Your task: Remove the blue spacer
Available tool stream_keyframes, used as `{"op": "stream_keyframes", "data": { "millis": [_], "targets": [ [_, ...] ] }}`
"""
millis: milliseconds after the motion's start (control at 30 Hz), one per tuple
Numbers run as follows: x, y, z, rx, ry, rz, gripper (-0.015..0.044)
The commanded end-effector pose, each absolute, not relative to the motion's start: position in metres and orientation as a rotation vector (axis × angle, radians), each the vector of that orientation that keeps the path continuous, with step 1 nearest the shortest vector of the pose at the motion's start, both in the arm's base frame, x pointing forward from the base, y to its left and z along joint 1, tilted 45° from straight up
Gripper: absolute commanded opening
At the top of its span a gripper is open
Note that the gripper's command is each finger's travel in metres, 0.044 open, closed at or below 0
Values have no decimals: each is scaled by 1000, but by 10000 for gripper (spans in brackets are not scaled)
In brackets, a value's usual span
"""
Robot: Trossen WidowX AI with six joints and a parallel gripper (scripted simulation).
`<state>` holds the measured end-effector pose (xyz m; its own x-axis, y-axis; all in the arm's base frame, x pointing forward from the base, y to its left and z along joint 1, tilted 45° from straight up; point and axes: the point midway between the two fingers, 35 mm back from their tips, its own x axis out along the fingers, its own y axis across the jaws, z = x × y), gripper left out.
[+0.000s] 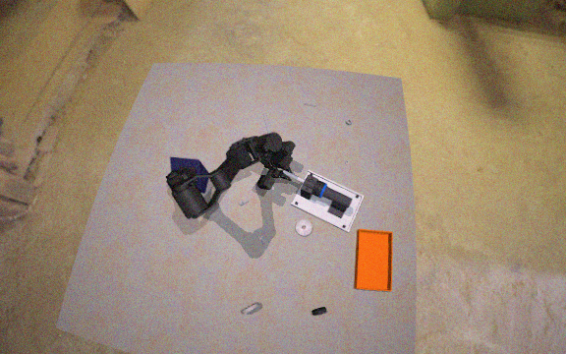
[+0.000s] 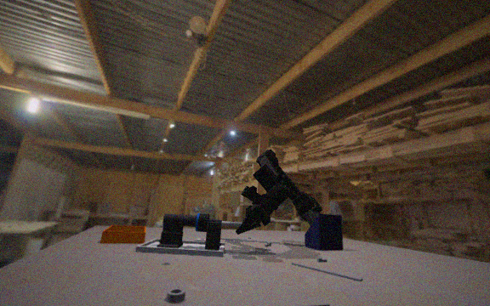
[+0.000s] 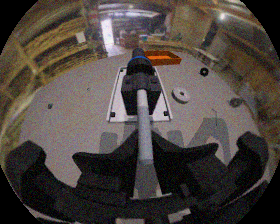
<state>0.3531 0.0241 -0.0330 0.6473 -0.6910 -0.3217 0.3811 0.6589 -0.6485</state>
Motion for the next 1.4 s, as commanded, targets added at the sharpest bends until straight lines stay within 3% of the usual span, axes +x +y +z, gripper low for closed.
{"op": "stream_keyframes", "data": {
  "millis": [0, 1367],
  "targets": [
    [351, 25, -33, -573, 594, -649, 0],
    [347, 26, -35, -573, 594, -649, 0]
  ]
}}
